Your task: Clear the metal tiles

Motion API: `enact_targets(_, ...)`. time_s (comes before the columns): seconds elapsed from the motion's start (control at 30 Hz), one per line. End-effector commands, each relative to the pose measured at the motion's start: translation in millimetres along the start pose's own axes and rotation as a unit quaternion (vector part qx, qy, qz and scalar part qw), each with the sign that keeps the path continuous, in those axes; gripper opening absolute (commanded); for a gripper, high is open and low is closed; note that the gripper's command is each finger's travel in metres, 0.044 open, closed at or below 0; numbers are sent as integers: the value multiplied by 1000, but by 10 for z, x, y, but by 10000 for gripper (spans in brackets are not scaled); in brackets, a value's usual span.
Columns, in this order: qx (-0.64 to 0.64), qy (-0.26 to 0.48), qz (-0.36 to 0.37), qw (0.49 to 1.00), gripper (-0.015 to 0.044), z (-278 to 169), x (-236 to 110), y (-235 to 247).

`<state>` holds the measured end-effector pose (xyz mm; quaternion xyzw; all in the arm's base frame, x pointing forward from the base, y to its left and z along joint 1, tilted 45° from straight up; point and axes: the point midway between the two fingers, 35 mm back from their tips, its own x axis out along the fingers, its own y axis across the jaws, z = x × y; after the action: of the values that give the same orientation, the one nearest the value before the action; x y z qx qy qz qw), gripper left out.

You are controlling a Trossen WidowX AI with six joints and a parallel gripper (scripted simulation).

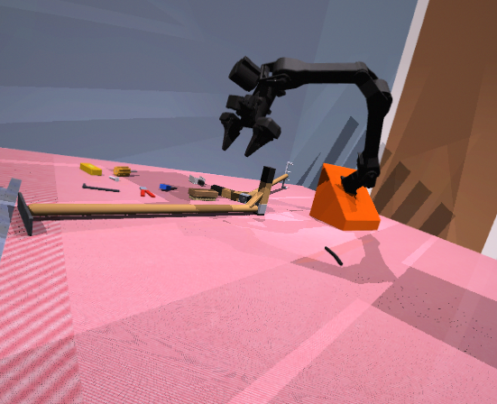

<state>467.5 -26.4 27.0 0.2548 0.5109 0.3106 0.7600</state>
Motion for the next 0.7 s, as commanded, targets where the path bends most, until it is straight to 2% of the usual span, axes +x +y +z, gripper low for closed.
enact_targets(0.0, -1, -9, 3, 1000, 440, -73, -77, -10)
enact_targets(0.67, -1, -47, 3, 999, 440, -448, -371, -63)
